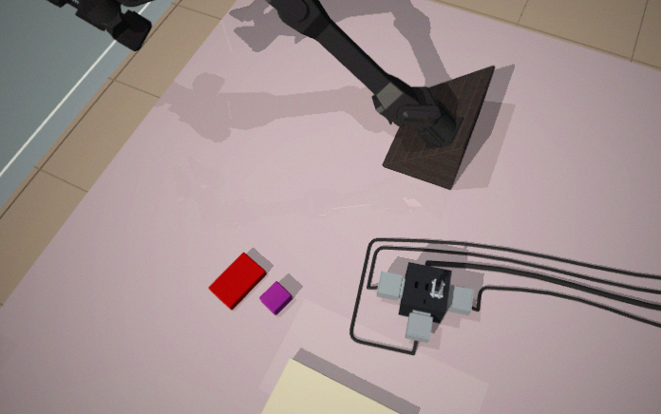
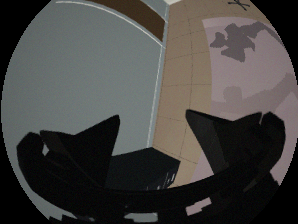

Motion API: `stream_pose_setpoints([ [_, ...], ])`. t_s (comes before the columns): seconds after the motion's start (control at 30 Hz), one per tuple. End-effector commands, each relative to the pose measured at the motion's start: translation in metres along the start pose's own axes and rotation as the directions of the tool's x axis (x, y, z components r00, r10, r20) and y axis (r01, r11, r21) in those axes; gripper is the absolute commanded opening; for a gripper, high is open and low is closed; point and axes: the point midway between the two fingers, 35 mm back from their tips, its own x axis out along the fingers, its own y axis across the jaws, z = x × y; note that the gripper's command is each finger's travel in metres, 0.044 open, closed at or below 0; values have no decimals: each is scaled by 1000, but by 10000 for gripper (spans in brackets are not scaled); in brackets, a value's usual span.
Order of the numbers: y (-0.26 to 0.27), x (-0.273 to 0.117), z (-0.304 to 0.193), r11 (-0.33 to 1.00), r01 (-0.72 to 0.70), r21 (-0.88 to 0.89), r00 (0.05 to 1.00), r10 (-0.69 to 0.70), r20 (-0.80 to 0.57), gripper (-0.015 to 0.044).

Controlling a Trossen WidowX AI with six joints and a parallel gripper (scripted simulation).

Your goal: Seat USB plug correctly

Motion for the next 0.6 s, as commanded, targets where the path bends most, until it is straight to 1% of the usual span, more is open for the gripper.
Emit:
stream_pose_setpoints([
  [0.0, 0, 0, -3, 1000, -4, -9, 1000, 4, -10, 426],
  [0.03, 0, 1, -10, 999, -16, -36, 999, 15, -39, 440],
  [0.07, -6, -1, -31, 993, -23, -112, 995, 13, -96, 440],
  [0.1, -21, -9, -64, 972, -25, -235, 986, -15, -168, 440],
  [0.13, -30, -15, -84, 951, -34, -309, 977, -34, -212, 440],
  [0.2, -42, -27, -108, 925, -51, -376, 961, -57, -270, 440],
  [0.3, -67, -56, -153, 855, -109, -507, 920, -107, -378, 440],
  [0.43, -116, -111, -208, 679, -251, -689, 836, -206, -508, 440],
  [0.5, -140, -143, -234, 549, -362, -753, 786, -254, -564, 440],
  [0.57, -165, -176, -256, 403, -481, -778, 733, -301, -610, 440],
])
